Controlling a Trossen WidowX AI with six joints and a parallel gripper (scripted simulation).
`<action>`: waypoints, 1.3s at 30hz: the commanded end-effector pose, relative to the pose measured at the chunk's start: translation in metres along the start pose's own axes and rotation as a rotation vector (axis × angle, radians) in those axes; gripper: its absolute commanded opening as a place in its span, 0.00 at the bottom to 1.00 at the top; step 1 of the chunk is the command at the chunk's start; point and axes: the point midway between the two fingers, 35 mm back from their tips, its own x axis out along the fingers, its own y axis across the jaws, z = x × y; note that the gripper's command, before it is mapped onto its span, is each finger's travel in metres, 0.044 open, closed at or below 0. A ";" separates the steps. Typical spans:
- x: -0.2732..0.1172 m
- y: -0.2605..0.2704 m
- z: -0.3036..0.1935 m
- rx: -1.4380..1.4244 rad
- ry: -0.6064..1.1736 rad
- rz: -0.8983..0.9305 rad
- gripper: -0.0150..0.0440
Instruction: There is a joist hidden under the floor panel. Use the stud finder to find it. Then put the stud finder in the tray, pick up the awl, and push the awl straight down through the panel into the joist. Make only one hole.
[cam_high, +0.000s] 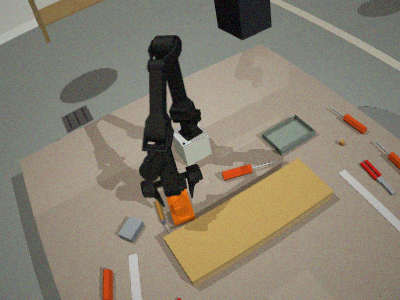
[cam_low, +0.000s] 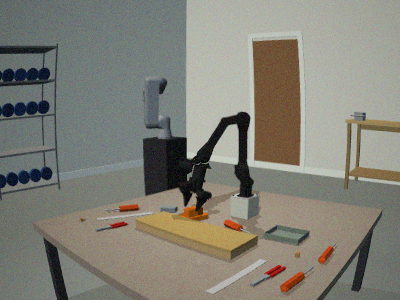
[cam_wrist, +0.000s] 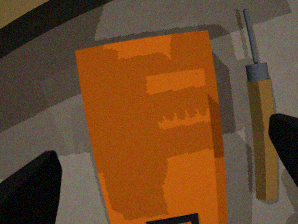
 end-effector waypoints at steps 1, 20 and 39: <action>0.008 0.001 -0.005 -0.001 0.009 0.002 1.00; 0.028 0.003 -0.012 0.002 0.008 0.005 0.82; 0.028 0.003 -0.012 0.002 0.008 0.005 0.61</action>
